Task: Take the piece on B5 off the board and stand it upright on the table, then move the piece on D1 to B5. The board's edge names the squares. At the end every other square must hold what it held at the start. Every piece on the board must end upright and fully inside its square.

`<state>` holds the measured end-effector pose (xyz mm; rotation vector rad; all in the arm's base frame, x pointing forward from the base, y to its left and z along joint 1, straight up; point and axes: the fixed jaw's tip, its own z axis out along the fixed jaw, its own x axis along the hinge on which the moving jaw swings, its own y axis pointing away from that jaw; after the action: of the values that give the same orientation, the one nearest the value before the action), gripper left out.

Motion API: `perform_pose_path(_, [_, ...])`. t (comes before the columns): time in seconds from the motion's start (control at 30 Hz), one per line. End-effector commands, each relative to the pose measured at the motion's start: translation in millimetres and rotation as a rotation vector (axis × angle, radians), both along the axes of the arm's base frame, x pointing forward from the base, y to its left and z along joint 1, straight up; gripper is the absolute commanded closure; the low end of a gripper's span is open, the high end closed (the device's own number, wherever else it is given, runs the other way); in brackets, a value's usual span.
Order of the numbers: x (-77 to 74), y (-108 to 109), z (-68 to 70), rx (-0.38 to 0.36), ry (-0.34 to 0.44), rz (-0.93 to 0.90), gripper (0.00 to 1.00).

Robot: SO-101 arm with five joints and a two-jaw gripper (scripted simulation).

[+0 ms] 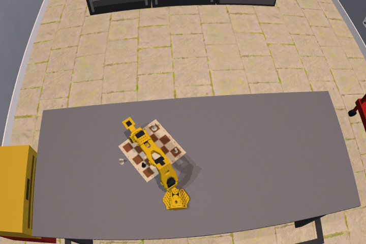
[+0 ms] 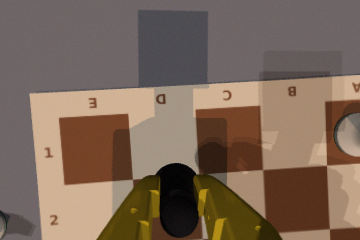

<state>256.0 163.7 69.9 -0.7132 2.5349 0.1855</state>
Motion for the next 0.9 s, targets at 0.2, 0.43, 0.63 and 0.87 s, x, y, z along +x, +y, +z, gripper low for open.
perform_pose_path(0.2, [3.1,-1.8,11.2,0.017,-0.032,-0.006,1.0])
perform_pose_path(0.43, [-8.8,-23.7,10.2,0.015,-0.03,-0.05,1.0])
perform_pose_path(0.63, [-31.9,-66.2,8.6,0.01,-0.027,-0.158,1.0])
perform_pose_path(0.87, [-53.3,-105.5,7.5,0.006,-0.025,-0.292,1.0])
